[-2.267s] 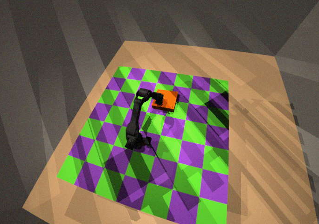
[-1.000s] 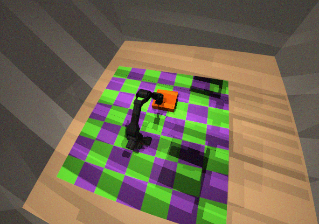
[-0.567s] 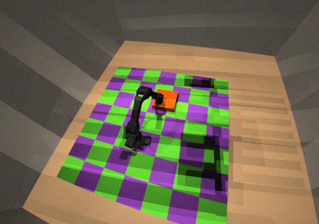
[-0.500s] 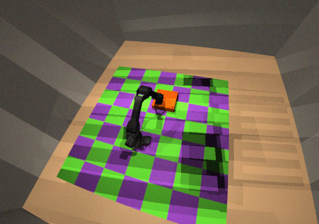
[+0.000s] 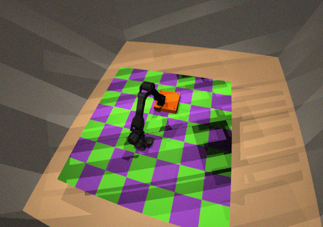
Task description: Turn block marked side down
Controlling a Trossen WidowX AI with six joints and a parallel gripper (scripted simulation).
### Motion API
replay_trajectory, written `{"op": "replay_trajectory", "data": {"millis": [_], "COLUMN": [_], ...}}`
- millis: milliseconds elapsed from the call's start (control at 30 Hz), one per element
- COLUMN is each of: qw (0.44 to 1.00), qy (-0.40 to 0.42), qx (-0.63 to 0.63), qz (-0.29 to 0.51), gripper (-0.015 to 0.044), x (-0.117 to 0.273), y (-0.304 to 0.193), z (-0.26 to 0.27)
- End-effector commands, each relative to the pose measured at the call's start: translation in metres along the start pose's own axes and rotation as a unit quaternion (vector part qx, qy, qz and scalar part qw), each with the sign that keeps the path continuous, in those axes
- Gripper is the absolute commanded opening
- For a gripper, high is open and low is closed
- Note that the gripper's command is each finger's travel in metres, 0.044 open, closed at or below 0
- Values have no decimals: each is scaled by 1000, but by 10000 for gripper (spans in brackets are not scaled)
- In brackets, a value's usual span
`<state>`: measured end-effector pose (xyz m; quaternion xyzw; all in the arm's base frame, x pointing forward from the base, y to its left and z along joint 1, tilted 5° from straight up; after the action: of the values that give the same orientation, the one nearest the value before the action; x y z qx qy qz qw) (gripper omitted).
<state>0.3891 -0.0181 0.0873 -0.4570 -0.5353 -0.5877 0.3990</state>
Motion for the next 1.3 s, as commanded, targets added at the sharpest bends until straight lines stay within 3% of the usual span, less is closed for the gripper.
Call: {"op": "replay_trajectory", "data": {"millis": [0, 500, 1267], "qw": [1000, 994, 959], "qy": [8, 20, 52], "qx": [2, 4, 1], "qz": [-28, -108, -277], "gripper": [0, 0, 0], "x": [0, 1, -44], "y": [-6, -25, -52], "z": [-1, -4, -10]}}
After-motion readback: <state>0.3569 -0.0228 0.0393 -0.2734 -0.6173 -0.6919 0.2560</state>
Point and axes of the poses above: the point midway between the two fingers, 35 mm back from their tips, its own x axis back along the fingers, its own z axis across the jaws, y = z × x, the point moved 8 cm from there along x, back along the fingers, and after that the axes turned 10 degrees about -x, right-handed, at the moved point
